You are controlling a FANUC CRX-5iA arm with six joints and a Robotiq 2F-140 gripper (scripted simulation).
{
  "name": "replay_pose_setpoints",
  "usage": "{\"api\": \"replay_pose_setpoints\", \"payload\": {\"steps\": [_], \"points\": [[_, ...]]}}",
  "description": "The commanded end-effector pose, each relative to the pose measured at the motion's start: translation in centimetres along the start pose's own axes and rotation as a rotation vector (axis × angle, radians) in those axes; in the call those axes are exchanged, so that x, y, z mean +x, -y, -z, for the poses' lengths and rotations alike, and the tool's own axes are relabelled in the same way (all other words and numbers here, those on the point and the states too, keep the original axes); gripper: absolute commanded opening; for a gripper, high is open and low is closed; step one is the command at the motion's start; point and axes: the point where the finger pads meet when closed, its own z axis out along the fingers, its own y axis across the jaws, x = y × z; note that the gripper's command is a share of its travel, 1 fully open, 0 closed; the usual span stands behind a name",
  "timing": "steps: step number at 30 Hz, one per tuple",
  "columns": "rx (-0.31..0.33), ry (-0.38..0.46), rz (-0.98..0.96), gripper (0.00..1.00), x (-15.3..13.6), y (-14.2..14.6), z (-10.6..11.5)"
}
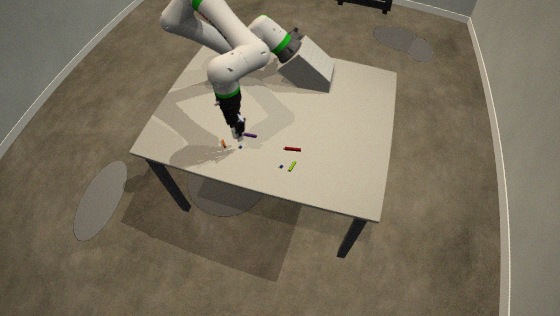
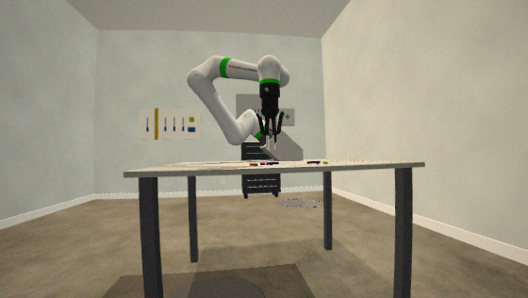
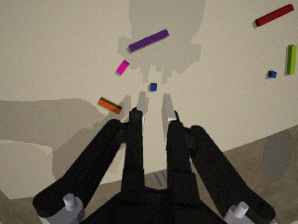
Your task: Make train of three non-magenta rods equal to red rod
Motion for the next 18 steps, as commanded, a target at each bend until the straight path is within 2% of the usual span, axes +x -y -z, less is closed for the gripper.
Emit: {"api": "replay_pose_setpoints", "payload": {"steps": [1,18], "points": [[0.000,0.000,0.000,0.15,0.0,0.0,-0.2],[0.000,0.000,0.000,0.15,0.0,0.0,-2.1]]}}
